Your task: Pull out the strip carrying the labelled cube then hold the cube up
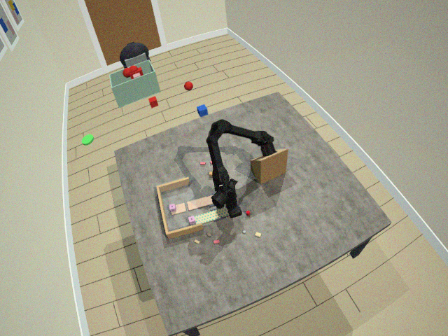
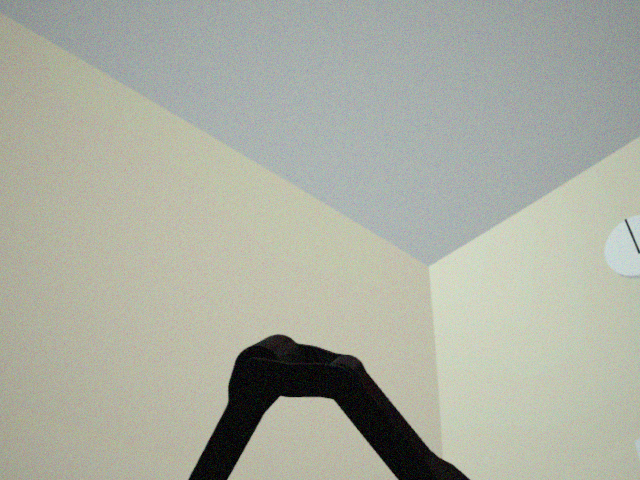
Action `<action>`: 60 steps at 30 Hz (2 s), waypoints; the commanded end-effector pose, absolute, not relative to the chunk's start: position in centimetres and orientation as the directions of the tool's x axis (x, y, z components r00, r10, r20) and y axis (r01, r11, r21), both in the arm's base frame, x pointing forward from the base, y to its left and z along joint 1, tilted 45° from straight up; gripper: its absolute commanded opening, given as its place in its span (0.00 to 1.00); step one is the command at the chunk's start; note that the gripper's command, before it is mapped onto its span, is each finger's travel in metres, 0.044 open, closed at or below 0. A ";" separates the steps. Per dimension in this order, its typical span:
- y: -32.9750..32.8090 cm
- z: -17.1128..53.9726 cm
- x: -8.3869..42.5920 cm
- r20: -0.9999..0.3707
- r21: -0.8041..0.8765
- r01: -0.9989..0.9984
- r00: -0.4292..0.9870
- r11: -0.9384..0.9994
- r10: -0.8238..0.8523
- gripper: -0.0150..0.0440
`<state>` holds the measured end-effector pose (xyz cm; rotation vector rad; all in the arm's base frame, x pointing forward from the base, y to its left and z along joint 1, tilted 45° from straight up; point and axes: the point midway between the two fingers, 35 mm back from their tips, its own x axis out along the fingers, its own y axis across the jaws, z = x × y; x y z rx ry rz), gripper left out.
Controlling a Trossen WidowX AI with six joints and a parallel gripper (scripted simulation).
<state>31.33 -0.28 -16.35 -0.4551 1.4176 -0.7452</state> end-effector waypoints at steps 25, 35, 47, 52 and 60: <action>0.4 -17.3 26.2 -0.716 -0.691 0.178 -0.035 0.701 -0.697 0.25; 0.6 -17.5 24.7 -0.716 -0.690 0.178 -0.035 0.701 -0.697 0.25; 1.0 -17.7 23.0 -0.717 -0.690 0.178 -0.036 0.701 -0.696 0.25; 1.1 -17.8 22.3 -0.717 -0.690 0.177 -0.036 0.702 -0.696 0.25; 1.2 -17.9 21.4 -0.717 -0.690 0.177 -0.036 0.702 -0.696 0.25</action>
